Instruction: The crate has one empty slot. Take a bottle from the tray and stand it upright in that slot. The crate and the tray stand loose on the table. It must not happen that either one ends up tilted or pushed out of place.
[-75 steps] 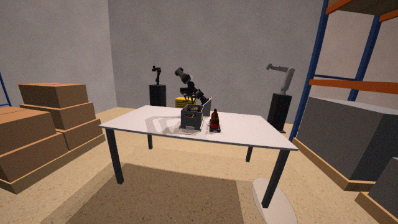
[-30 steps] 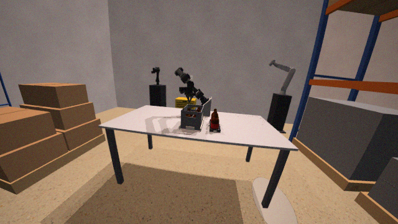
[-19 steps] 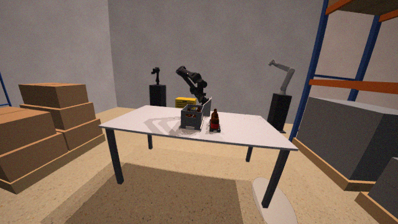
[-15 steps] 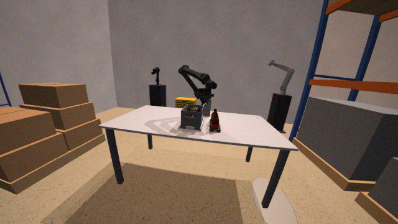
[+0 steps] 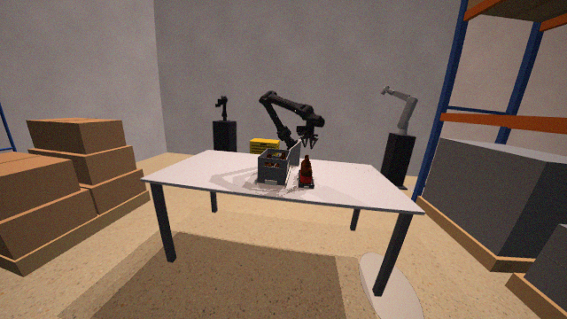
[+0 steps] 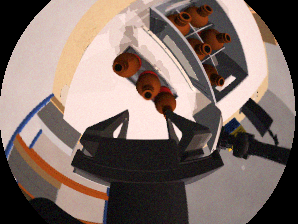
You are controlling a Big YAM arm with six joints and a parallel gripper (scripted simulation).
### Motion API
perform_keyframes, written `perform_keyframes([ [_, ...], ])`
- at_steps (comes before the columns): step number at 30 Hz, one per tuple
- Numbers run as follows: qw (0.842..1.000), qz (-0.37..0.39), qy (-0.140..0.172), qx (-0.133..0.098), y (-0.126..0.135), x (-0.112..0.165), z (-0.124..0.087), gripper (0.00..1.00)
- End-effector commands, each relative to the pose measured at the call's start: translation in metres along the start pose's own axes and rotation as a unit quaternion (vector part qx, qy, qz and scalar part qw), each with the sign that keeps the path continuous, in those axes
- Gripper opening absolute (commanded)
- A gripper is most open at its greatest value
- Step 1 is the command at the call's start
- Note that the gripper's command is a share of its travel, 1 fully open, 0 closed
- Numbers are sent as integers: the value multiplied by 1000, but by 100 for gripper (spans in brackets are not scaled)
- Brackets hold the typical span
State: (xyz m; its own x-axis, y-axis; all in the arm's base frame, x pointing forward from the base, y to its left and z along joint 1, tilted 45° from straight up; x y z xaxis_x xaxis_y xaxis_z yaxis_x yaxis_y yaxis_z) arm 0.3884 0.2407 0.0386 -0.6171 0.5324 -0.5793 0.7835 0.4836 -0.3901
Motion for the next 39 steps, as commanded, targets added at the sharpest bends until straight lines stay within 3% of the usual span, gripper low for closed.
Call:
perform_keyframes([
  [1,1000,13,2,12,6,-2,9,61],
  [4,1000,3,-2,16,1,6,11,61],
  [9,1000,12,0,4,9,1,2,61],
  [10,1000,22,2,-10,6,-8,-10,61],
  [13,1000,22,2,-10,6,-8,-10,61],
  [16,1000,12,0,3,9,1,2,61],
  [27,1000,16,1,-2,8,-3,-2,61],
  [39,1000,5,1,8,5,-1,17,61],
])
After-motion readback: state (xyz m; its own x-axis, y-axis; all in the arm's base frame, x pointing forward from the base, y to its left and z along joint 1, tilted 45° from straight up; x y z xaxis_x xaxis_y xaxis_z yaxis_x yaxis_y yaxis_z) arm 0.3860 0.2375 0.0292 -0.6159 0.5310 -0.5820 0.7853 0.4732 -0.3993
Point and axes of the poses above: the point where the finger pads meet when closed, its own z axis out along the fingers, its own y axis across the jaws, x = y × z, the point moved 9 cm from there along -z, back along the fingers, and after that the axes turned 12 degrees about z, right-handed, at the moved point
